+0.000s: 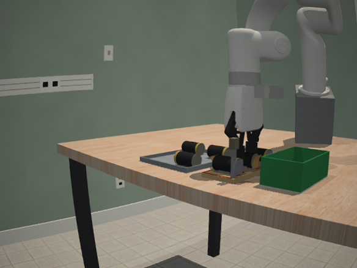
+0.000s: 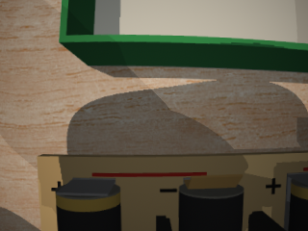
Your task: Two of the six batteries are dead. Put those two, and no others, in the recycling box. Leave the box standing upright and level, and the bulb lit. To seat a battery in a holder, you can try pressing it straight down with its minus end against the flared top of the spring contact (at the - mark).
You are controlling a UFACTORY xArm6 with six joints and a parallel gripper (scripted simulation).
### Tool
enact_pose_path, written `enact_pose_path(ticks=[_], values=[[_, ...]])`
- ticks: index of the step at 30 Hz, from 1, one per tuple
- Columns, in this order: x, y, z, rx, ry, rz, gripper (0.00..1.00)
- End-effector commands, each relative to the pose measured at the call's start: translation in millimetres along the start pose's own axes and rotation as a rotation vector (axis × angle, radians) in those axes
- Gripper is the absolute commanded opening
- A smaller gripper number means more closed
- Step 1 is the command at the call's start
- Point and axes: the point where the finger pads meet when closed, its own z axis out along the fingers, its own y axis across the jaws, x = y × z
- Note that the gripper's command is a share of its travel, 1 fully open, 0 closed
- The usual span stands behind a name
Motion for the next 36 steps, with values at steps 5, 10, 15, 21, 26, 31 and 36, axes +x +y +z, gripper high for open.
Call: enact_pose_path(ticks=[5, 10, 15, 21, 26, 31, 36], values=[[0.0, 1.6, -1.1, -0.004, 0.000, 0.000, 0.51], [0.0, 1.6, -1.1, -0.004, 0.000, 0.000, 0.51], [0.0, 1.5, -7.0, -0.004, 0.000, 0.000, 0.51], [0.0, 1.5, -21.4, -0.004, 0.000, 0.000, 0.51], [0.0, 1.4, -45.1, -0.004, 0.000, 0.000, 0.51], [0.0, 1.3, -62.2, -0.004, 0.000, 0.000, 0.51], [0.0, 1.3, -66.1, -0.004, 0.000, 0.000, 0.51]])
